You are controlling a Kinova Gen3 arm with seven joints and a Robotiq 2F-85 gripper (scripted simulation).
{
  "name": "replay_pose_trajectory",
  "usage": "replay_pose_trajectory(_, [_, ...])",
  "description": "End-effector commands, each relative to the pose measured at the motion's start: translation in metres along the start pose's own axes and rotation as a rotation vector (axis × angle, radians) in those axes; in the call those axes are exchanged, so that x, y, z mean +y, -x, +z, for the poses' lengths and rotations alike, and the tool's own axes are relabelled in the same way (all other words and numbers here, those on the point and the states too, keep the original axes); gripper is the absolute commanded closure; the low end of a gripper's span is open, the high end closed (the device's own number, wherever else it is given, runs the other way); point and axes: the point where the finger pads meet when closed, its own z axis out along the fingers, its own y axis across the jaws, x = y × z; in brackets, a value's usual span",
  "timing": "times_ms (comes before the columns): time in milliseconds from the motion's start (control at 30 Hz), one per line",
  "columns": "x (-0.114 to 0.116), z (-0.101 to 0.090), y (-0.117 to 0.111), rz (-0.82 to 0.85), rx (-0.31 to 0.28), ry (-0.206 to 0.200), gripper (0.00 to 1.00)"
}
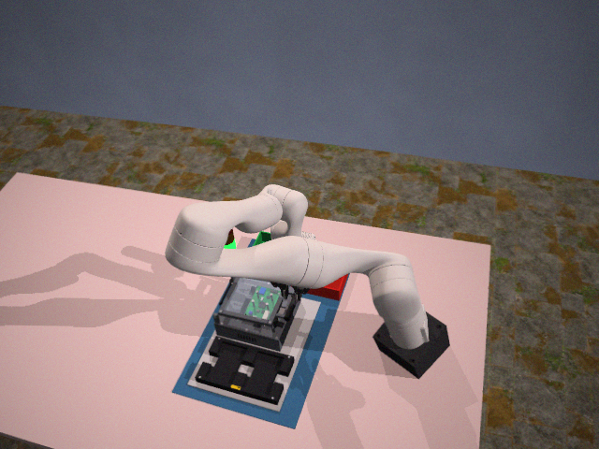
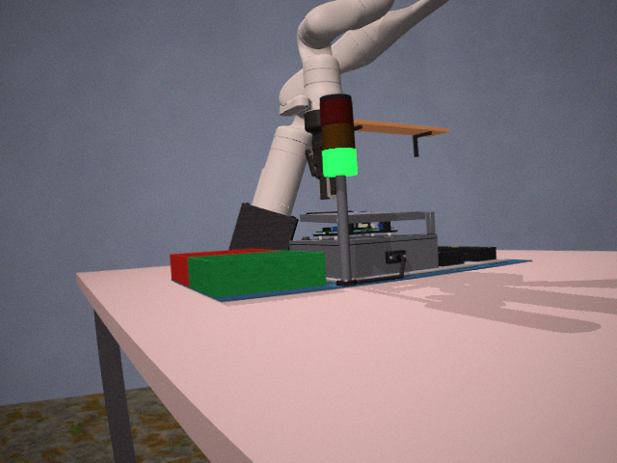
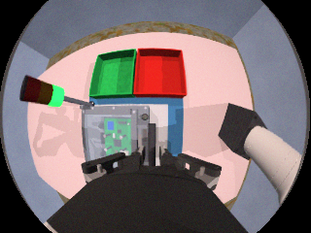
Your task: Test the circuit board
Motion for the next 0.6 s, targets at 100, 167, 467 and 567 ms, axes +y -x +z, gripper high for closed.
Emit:
replay_pose_trajectory(100, [0.0012,0.0008,-0.0012,0.002,0.003,-0.001,0.74])
replay_pose_trajectory(167, [0.0012,0.0008,-0.0012,0.002,0.003,-0.001,0.74])
replay_pose_trajectory(467, [-0.0019,0.0079,-0.0017,0.007,0.004,-0.01,0.74])
replay_pose_trajectory(567, [0.0008,0.0093,-0.0013,0.002,0.003,0.0,0.74])
